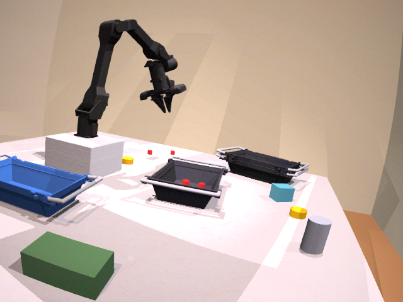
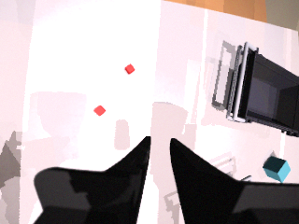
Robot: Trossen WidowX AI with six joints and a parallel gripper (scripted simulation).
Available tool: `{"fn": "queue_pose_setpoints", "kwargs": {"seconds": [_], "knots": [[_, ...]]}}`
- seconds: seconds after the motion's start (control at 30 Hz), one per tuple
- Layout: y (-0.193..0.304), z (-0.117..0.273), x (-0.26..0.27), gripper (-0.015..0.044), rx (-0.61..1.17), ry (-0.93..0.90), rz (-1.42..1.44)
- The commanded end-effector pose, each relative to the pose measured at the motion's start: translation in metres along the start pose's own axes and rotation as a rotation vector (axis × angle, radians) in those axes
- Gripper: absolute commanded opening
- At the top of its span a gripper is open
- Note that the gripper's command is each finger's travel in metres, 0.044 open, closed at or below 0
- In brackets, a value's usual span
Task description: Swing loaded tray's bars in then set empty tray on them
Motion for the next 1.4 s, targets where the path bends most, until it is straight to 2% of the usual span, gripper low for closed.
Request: {"fn": "queue_pose_setpoints", "kwargs": {"seconds": [0.0,0.13,0.3,0.57,0.87,1.2,1.37], "knots": [[0.009,-0.024,-0.053,0.0085,0.094,0.012,-0.231],[0.032,-0.048,-0.111,0.0085,0.191,0.020,-0.472],[0.062,-0.067,-0.160,0.0085,0.275,0.027,-0.725],[0.142,-0.096,-0.243,0.0085,0.428,0.041,-1.278],[0.146,-0.099,-0.244,0.0085,0.432,0.042,-1.293],[0.164,-0.148,-0.233,0.0085,0.432,0.042,-1.293],[0.165,-0.151,-0.232,0.0085,0.432,0.042,-1.293]]}}
Point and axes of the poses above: the point midway between the two fingers, 35 mm back from their tips, its own z axis back along the fingers, its own x axis across the jaws, y = z × x, the point moved 4 cm from there along z, back along the fingers, and after that the axes turned 6 degrees about -z, right-handed, at the moved point
